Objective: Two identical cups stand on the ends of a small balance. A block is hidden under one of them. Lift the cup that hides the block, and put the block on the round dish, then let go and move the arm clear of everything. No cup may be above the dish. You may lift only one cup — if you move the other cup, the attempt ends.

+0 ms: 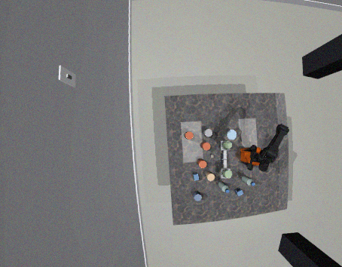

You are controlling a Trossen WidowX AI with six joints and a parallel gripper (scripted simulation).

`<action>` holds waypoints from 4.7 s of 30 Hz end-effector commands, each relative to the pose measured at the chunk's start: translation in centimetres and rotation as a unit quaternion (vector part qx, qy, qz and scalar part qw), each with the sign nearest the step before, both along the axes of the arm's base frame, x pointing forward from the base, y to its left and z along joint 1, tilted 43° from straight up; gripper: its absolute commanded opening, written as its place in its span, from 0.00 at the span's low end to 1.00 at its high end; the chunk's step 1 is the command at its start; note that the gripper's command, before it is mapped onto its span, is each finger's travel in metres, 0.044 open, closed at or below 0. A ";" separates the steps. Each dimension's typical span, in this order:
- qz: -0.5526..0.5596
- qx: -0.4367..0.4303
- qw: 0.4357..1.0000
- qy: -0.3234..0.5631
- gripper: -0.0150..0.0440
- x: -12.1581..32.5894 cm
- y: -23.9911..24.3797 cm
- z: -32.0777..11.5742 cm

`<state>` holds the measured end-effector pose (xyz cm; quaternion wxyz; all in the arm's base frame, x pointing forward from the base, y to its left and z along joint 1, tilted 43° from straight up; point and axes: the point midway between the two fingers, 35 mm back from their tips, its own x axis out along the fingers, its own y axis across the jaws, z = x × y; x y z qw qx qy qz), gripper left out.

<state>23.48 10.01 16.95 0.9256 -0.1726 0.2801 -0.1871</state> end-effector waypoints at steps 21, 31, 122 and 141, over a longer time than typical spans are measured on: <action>0.119 -0.192 0.963 0.143 1.00 -4.7 1.9 -7.6; 0.135 -0.284 0.910 0.271 1.00 -1.9 0.2 -7.2; 0.399 -0.401 0.507 0.651 1.00 8.8 -17.8 -9.9; 0.399 -0.402 0.506 0.651 0.78 8.9 -18.6 -10.6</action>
